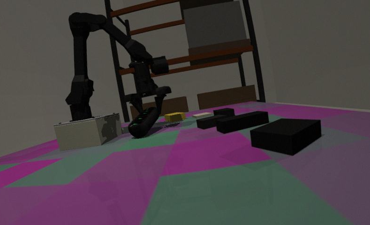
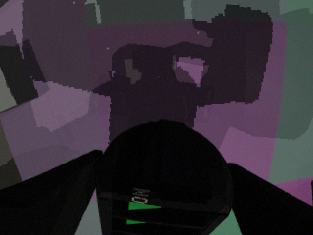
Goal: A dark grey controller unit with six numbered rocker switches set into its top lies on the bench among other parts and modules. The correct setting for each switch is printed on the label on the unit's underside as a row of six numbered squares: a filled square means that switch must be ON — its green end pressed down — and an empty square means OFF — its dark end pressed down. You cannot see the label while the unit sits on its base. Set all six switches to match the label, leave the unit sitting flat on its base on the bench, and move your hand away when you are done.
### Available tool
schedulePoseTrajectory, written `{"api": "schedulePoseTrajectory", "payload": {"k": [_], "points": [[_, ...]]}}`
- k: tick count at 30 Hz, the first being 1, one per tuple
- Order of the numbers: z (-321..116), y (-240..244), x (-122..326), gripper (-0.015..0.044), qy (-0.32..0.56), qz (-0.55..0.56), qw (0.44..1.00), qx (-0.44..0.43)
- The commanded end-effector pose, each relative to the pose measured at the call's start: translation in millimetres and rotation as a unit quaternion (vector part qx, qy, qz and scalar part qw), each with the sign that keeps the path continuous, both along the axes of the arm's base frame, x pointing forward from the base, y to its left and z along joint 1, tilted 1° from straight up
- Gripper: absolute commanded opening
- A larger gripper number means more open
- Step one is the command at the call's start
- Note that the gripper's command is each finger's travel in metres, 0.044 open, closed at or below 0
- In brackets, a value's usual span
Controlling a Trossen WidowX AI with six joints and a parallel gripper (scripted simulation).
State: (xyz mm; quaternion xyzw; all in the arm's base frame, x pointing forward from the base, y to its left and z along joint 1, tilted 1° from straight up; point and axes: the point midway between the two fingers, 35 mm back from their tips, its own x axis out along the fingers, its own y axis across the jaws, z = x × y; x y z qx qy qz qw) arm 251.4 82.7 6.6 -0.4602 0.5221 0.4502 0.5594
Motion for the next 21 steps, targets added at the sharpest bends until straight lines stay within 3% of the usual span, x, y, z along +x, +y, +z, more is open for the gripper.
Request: {"api": "schedulePoseTrajectory", "payload": {"k": [1, 21], "points": [[-6, -4, -3, 0.0338, 0.008, -0.006, 1.0, -0.008], [-20, 3, -1, 0.0338, 0.008, -0.006, 1.0, -0.008]]}}
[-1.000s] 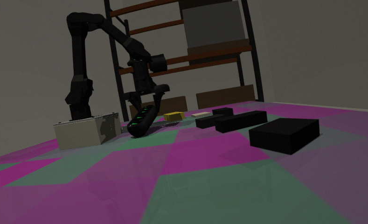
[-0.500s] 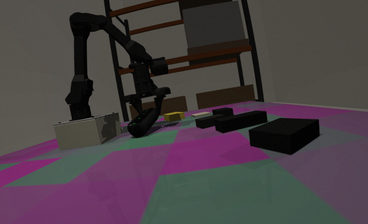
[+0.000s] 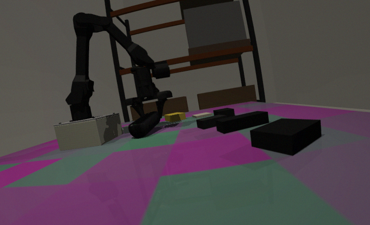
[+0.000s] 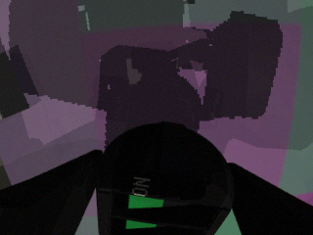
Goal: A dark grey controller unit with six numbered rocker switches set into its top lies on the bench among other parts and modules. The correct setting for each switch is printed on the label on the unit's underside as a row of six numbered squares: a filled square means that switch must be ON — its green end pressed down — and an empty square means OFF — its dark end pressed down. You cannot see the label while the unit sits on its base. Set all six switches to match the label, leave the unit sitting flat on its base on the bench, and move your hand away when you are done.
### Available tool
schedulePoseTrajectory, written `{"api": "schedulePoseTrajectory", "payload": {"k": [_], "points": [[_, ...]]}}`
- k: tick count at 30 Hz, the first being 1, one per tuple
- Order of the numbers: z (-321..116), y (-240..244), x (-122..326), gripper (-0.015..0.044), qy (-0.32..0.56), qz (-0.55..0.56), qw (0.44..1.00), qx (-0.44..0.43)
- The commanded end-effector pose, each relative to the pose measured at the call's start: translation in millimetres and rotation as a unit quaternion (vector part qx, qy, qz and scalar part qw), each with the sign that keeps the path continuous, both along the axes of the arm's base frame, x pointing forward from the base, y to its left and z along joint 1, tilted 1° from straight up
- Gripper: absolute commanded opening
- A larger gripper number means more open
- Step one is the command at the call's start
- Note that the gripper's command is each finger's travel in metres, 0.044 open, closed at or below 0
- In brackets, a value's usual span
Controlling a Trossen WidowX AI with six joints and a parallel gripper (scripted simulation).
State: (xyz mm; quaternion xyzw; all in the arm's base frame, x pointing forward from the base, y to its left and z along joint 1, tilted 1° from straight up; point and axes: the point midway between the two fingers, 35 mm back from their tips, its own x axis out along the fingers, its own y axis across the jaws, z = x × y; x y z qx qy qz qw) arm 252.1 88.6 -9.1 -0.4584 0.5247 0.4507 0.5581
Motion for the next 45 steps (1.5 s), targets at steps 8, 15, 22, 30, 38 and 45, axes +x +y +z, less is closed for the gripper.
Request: {"api": "schedulePoseTrajectory", "payload": {"k": [8, 15, 22, 30, 38, 45], "points": [[-10, -1, -2, 0.0338, 0.005, -0.005, 1.0, -0.007], [-15, 1, -1, 0.0338, 0.005, -0.005, 1.0, -0.007], [-20, 2, -1, 0.0338, 0.005, -0.005, 1.0, -0.007], [-20, 4, 0, 0.0338, 0.004, -0.003, 1.0, -0.004], [-19, 5, 0, 0.044, 0.003, -0.002, 1.0, -0.001], [-18, 3, 0, 0.044, 0.003, -0.002, 1.0, -0.001]]}}
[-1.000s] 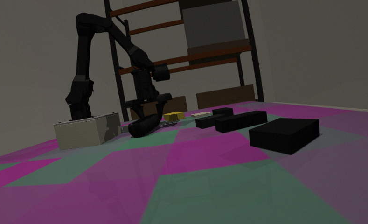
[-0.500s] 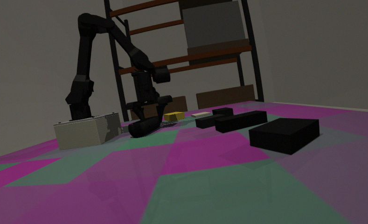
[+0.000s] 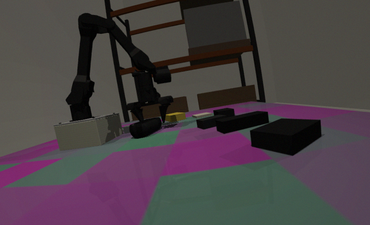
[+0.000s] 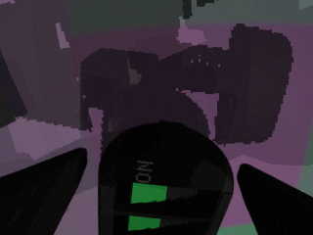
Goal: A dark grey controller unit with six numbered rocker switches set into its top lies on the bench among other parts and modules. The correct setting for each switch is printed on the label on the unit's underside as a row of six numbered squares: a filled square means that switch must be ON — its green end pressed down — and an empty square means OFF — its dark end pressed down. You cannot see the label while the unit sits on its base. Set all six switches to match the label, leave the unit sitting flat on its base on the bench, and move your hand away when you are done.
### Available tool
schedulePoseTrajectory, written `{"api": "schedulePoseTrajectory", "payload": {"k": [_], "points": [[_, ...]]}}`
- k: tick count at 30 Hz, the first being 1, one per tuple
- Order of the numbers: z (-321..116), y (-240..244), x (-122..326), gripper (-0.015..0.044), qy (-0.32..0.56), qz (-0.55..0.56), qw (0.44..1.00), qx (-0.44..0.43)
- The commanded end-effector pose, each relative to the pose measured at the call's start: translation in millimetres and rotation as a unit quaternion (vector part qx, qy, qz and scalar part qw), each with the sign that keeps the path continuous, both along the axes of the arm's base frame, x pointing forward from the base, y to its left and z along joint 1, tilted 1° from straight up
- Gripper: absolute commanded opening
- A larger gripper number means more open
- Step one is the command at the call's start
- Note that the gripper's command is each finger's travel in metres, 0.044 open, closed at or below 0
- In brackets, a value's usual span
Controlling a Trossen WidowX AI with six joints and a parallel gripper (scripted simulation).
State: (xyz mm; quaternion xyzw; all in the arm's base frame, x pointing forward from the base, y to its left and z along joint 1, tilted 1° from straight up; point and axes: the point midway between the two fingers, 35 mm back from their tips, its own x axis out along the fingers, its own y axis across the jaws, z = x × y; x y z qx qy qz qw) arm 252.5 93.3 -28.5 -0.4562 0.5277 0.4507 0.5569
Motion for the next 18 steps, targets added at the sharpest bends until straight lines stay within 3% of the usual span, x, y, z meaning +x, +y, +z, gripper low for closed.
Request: {"api": "schedulePoseTrajectory", "payload": {"k": [1, 6, 18], "points": [[5, -8, 0, 0.044, 0.0, 0.0, 1.0, 0.0], [38, -58, -12, 0.044, 0.0, 0.0, 1.0, -0.002], [39, -60, -12, 0.044, 0.0, 0.0, 1.0, -0.002]]}}
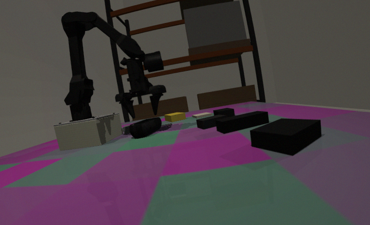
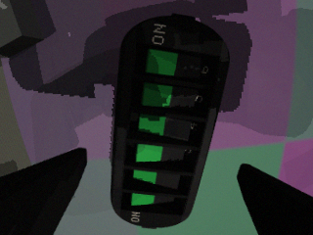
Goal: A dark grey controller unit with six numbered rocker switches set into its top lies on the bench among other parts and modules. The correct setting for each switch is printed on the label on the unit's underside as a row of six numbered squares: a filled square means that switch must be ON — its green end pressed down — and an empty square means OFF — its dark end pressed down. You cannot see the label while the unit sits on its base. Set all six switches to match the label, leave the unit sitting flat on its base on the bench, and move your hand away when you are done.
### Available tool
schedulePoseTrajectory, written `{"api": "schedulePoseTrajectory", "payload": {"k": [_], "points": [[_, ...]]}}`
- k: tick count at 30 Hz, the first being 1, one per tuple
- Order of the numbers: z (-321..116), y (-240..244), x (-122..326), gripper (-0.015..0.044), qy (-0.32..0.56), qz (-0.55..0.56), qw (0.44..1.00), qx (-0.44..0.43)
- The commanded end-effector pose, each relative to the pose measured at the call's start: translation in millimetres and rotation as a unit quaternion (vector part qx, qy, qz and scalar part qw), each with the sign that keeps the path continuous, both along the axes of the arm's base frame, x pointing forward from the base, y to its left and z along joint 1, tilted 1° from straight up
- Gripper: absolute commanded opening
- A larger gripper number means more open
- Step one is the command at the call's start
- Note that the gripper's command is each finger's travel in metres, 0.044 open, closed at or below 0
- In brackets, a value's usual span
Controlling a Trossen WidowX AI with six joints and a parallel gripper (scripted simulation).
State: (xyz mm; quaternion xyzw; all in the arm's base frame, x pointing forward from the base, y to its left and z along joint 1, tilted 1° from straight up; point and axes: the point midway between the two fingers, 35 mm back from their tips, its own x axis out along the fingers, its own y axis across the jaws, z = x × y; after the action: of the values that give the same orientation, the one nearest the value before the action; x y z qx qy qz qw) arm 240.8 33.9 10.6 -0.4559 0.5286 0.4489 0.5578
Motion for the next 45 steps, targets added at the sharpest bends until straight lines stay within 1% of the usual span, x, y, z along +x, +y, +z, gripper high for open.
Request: {"api": "schedulePoseTrajectory", "payload": {"k": [1, 7, 12, 16, 33, 42, 45], "points": [[0, -1, -1, 0.044, 0.001, 0.002, 1.0, -0.001], [2, -1, -1, 0.044, 0.001, 0.002, 1.0, -0.001], [48, 0, -1, 0.044, 0.0, 0.0, 1.0, 0.0], [50, 0, -2, 0.044, 0.0, 0.0, 1.0, 0.0], [50, 0, -2, 0.0, 0.0, 0.0, 1.0, 0.0], [50, 0, -2, 0.0, 0.0, 0.0, 1.0, 0.0], [50, 0, -1, 0.0079, 0.0, 0.0, 1.0, 0.0]]}}
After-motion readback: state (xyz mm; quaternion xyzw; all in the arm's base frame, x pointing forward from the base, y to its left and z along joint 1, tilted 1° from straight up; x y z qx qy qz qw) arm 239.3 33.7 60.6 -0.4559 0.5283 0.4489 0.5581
